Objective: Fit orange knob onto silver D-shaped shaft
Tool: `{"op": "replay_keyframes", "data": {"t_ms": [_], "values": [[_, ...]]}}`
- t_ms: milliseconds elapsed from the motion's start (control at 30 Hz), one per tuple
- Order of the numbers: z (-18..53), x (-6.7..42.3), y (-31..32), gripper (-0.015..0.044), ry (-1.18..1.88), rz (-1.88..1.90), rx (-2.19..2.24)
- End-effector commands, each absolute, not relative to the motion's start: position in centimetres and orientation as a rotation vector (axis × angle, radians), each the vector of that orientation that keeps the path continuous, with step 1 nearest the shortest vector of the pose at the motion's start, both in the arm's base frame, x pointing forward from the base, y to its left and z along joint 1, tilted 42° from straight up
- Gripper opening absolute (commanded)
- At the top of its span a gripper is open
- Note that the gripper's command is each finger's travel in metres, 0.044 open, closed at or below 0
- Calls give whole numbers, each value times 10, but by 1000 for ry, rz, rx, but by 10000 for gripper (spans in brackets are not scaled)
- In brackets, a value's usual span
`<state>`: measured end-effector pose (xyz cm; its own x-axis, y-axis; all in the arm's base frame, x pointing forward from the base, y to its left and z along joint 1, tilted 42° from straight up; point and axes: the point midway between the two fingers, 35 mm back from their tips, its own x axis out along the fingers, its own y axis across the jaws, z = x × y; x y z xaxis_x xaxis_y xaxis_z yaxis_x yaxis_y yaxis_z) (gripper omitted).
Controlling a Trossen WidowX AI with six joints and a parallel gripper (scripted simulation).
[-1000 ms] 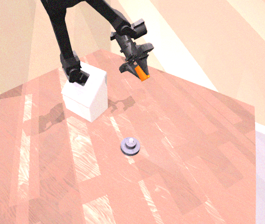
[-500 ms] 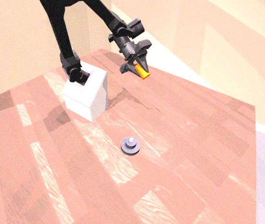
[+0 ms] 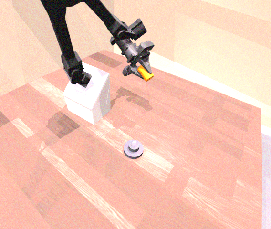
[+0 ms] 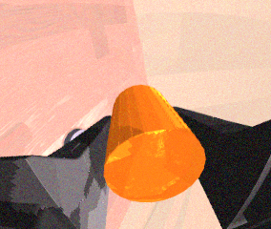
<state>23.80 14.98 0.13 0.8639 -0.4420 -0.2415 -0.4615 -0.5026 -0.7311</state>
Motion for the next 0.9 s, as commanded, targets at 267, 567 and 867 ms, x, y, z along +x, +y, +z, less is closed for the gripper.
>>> {"op": "replay_keyframes", "data": {"t_ms": [267,567,867], "values": [[2,238,151,0,649,25,-2160],[2,238,151,0,649,25,-2160],[-4,240,145,0,686,39,-2151]]}}
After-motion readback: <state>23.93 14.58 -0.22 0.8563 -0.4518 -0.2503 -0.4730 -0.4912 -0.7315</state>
